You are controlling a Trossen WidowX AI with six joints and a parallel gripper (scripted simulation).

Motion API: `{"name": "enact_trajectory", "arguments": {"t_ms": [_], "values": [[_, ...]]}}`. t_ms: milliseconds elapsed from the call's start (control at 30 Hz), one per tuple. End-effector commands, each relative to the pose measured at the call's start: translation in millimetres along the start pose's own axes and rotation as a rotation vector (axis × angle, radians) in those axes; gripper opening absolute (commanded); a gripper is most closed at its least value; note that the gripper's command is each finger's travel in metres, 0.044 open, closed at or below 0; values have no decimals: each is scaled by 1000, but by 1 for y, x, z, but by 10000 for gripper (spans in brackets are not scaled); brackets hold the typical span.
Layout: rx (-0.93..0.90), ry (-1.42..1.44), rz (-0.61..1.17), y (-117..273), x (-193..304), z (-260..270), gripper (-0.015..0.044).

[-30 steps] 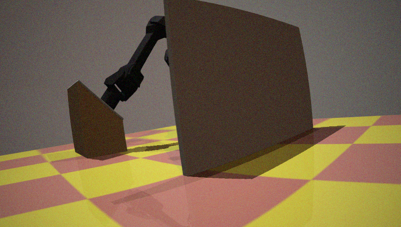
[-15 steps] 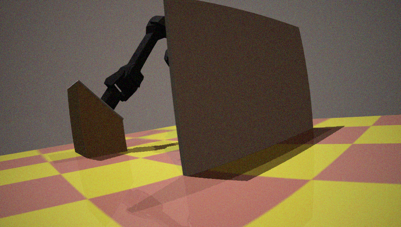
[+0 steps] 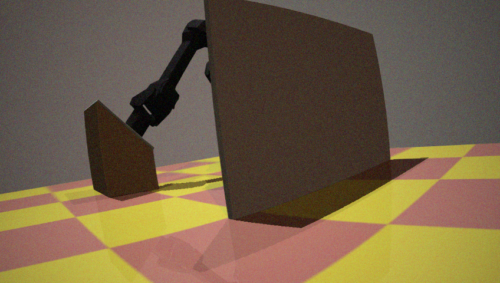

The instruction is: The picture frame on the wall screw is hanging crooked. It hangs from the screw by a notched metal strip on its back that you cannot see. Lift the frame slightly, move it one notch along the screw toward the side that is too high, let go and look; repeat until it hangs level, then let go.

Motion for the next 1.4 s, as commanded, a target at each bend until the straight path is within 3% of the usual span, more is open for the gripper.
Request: {"name": "enact_trajectory", "arguments": {"t_ms": [0,367,533,967,1367], "values": [[0,6,0,2,1,0,260],[-3,163,-2,95,1,-4,260],[-1,166,3,98,5,-4,260],[2,430,-7,188,30,21,260],[4,443,-9,192,29,24,260]]}}
Point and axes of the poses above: the point midway between the two fingers, 35 mm back from their tips, its own y axis back along the fingers, its own z axis across the jaws, x = y × z, the point moved 3 cm from there along y, back along the fingers, and after that the axes turned 11 degrees about -y, right-handed, at the moved point
